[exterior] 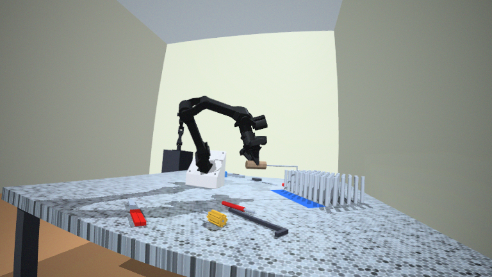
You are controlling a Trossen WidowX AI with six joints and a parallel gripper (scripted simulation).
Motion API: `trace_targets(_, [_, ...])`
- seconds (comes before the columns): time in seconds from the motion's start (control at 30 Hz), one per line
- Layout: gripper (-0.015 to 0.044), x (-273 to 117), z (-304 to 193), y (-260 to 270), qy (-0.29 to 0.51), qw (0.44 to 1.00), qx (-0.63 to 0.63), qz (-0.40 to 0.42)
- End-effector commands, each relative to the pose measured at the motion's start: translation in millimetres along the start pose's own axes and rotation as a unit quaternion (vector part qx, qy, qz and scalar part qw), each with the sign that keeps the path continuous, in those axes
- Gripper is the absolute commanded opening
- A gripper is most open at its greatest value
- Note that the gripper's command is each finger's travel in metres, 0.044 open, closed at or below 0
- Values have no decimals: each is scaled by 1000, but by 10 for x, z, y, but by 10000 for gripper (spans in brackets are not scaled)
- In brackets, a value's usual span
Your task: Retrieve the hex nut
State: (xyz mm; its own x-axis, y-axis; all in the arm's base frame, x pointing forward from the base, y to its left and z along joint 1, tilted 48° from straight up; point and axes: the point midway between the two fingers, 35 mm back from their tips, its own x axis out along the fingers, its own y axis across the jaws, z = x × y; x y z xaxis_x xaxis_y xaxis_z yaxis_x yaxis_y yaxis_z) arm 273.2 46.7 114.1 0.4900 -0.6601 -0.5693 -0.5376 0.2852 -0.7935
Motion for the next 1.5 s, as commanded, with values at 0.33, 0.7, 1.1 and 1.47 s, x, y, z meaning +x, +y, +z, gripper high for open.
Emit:
trace_targets(0.33, [0,591,-189,120,-4,1000,3,-4])
trace_targets(0.7, [0,891,-416,199,1,1000,-1,-21])
trace_targets(1.1, [0,901,-378,198,1,1000,-1,-21])
trace_targets(1.47, [0,915,-326,193,0,1000,-1,-21])
